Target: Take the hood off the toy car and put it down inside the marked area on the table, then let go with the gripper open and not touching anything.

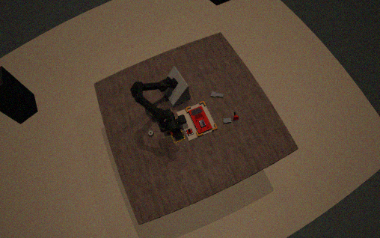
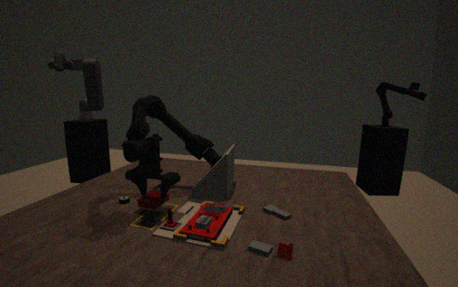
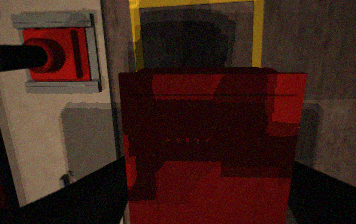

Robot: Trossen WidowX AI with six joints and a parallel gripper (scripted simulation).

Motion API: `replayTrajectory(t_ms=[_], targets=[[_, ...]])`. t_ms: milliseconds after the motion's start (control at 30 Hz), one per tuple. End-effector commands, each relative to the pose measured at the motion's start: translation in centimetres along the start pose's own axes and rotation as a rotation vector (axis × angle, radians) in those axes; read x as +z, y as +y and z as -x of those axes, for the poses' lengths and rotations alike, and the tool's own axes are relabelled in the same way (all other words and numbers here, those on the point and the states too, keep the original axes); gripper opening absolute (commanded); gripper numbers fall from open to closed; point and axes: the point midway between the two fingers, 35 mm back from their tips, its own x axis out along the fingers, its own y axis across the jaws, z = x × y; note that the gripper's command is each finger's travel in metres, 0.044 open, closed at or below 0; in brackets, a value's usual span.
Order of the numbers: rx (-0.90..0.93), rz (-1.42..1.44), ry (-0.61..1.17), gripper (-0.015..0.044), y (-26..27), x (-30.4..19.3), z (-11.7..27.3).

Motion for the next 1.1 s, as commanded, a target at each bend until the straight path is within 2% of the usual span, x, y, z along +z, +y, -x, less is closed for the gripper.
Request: replayTrajectory(t_ms=[0,1067], targets=[[0.003,0.012,0.012,0.0,0.2,-0.3,-0.5],[-0.002,0.013,0.012,0.0,0.0,-0.6,-2.6]])
